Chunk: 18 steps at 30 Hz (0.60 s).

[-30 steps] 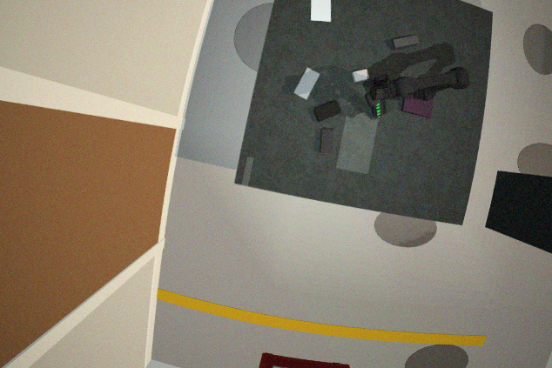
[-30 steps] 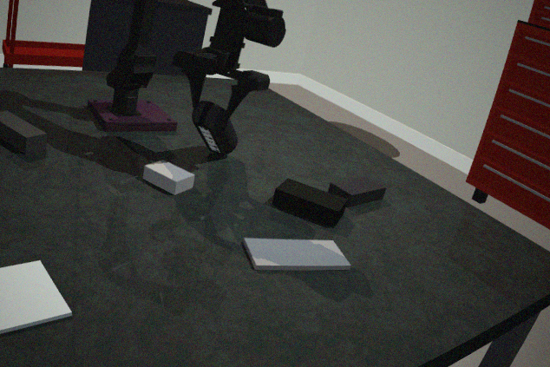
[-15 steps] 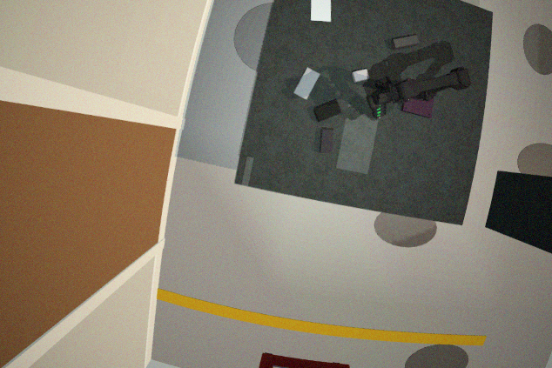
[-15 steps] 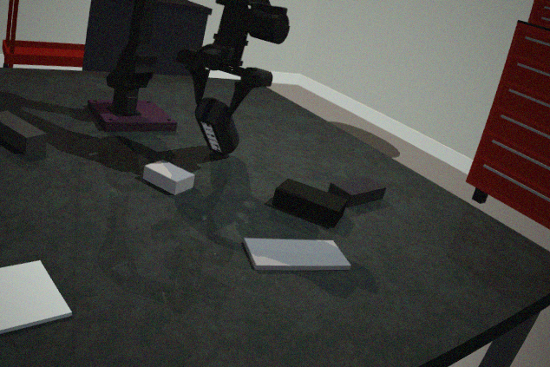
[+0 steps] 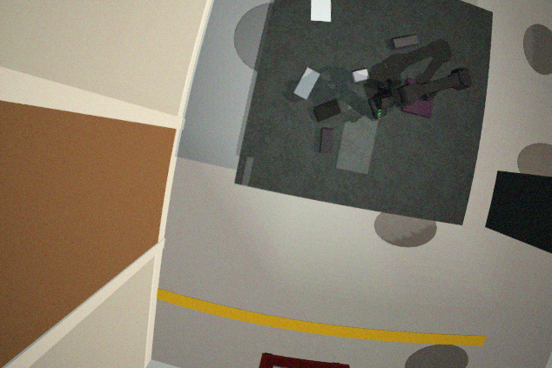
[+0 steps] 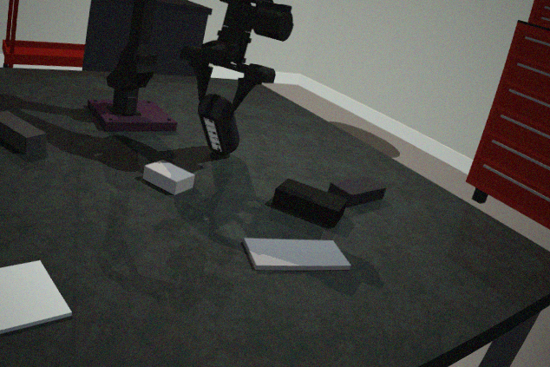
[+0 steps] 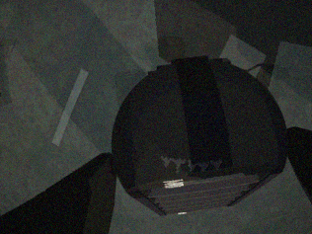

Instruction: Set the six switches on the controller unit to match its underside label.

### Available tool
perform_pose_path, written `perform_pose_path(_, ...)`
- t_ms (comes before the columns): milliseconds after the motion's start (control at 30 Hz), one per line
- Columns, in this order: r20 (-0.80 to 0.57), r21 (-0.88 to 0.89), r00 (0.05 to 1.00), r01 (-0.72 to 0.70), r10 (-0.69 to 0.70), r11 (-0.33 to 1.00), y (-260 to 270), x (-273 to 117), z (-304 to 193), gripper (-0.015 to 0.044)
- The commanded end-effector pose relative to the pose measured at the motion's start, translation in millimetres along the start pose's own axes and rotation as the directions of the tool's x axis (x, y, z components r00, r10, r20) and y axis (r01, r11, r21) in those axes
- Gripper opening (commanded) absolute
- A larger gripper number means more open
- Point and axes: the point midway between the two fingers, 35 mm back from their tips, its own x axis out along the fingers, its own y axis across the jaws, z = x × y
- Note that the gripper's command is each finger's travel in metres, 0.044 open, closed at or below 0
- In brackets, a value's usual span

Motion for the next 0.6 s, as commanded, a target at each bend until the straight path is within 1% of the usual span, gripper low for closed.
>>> perform_pose_path(0, 0.004, 0.000, 1.000, -0.005, 0.005, 1.000, 0, -4, -4, 0.0336)
perform_pose_path(567, 0.039, 0.000, 0.999, -0.005, 0.005, 1.000, 0, -10, -18, 0.0336)
